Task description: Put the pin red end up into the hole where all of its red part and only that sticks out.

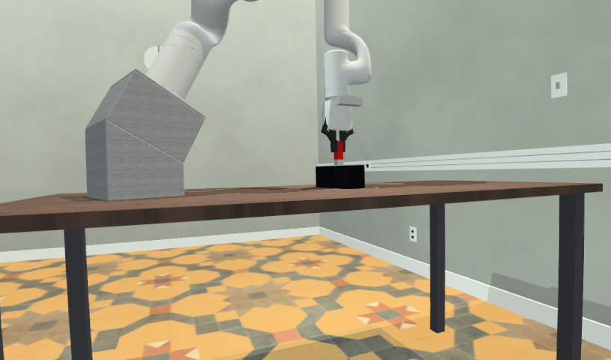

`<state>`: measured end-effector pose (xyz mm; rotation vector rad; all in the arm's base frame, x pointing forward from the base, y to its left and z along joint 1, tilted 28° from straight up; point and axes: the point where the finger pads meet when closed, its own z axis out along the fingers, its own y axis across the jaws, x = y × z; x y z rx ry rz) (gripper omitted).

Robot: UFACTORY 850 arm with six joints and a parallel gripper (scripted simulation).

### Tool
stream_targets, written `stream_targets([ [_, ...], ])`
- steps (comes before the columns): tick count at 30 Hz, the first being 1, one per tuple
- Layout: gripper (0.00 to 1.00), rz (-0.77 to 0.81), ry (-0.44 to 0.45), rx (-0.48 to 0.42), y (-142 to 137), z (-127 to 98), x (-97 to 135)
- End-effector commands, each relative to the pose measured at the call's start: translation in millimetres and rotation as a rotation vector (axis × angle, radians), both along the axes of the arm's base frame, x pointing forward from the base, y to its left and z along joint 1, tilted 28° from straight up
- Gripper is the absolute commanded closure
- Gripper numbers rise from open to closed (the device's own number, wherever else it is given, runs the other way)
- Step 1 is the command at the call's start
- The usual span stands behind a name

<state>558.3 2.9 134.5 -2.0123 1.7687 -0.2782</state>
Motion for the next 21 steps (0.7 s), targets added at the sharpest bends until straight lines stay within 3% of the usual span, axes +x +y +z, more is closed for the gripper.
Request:
stream_targets([
  [1, 1.00, 0.000, -0.001, 0.000, -0.2, 0.6, 0.5],
  [21, 1.00, 0.000, -0.001, 0.000, -0.2, -3.3, 1.8],
])
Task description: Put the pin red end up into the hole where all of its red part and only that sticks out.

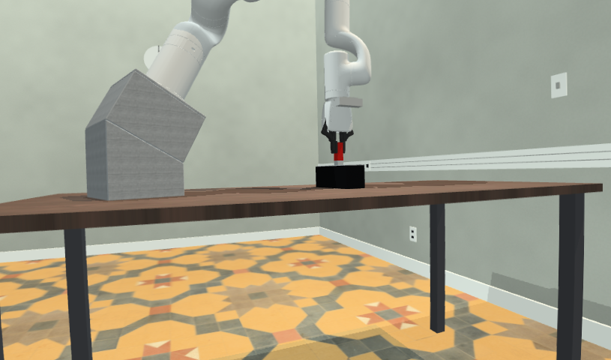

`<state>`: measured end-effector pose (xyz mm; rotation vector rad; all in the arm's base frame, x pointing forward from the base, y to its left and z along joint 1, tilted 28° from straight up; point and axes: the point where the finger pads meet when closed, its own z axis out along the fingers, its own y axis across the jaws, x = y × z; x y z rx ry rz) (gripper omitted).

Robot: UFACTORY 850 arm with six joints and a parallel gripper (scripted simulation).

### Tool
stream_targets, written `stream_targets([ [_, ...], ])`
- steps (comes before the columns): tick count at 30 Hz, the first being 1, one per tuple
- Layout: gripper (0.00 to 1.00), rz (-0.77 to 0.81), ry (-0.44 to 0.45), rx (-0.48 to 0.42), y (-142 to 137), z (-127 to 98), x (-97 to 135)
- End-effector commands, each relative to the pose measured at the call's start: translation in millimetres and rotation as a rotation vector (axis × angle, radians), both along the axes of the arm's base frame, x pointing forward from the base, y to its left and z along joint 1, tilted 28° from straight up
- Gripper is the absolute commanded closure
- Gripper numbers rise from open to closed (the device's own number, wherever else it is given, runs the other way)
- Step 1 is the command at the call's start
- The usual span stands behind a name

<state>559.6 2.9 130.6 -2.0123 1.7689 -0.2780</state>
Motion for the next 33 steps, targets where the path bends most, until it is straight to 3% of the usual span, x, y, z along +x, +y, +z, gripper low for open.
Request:
stream_targets([
  [1, 1.00, 0.000, -0.001, 0.000, -0.2, 0.6, 0.5],
  [33, 1.00, 0.000, -0.001, 0.000, 1.5, -2.8, 1.9],
])
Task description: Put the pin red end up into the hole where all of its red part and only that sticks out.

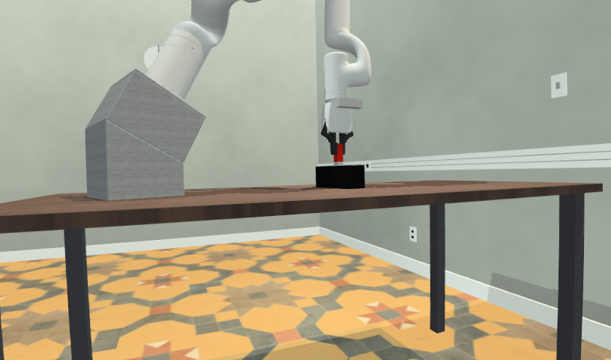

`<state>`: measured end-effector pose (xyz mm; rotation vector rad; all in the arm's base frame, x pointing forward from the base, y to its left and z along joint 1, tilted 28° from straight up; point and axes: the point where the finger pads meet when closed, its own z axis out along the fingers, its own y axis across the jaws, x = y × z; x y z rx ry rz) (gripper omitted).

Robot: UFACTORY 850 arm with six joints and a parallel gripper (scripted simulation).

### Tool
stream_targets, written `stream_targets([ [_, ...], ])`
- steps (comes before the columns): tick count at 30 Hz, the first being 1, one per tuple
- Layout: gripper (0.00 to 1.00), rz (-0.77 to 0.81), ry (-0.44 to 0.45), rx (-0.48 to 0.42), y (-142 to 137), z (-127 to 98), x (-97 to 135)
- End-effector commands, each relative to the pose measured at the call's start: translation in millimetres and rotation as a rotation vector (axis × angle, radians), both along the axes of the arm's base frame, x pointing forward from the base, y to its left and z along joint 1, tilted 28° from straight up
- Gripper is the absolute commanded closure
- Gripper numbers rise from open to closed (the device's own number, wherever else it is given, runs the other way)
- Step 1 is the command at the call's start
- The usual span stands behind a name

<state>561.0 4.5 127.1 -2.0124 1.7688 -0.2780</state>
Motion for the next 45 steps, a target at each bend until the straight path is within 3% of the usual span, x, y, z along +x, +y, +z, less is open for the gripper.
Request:
stream_targets([
  [1, 1.00, 0.000, -0.001, 0.000, -0.2, 0.6, 0.5],
  [45, 1.00, 0.000, -0.001, 0.000, -0.9, -2.9, 2.7],
])
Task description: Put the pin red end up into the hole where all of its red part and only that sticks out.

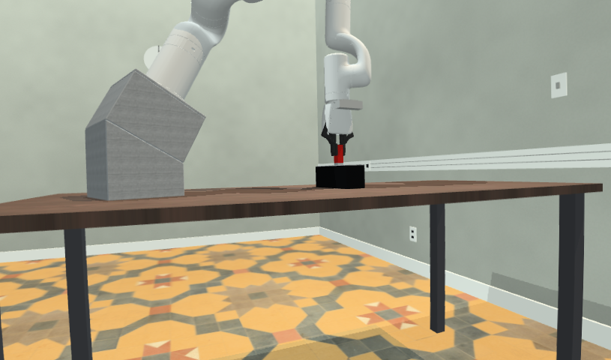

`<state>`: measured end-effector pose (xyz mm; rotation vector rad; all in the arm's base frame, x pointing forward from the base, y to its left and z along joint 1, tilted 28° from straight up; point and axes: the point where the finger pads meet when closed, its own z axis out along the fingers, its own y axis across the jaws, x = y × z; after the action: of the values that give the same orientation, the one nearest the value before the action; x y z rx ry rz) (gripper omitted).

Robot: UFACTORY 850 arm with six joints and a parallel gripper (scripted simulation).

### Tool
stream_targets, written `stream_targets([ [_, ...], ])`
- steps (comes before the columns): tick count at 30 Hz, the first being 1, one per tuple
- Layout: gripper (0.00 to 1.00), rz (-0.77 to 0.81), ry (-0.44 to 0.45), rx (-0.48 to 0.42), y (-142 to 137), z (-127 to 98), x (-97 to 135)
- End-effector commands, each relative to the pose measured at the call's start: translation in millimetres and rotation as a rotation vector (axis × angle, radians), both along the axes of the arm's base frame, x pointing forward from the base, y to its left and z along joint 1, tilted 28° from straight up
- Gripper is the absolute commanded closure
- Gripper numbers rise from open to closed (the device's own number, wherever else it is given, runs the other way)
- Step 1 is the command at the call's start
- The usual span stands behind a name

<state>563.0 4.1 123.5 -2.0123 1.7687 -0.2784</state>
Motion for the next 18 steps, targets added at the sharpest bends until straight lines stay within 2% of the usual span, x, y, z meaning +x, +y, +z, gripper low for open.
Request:
stream_targets([
  [1, 1.00, 0.000, -0.001, 0.000, -0.5, 0.7, 0.7],
  [18, 1.00, 0.000, -0.001, 0.000, 0.5, -3.0, 1.9],
])
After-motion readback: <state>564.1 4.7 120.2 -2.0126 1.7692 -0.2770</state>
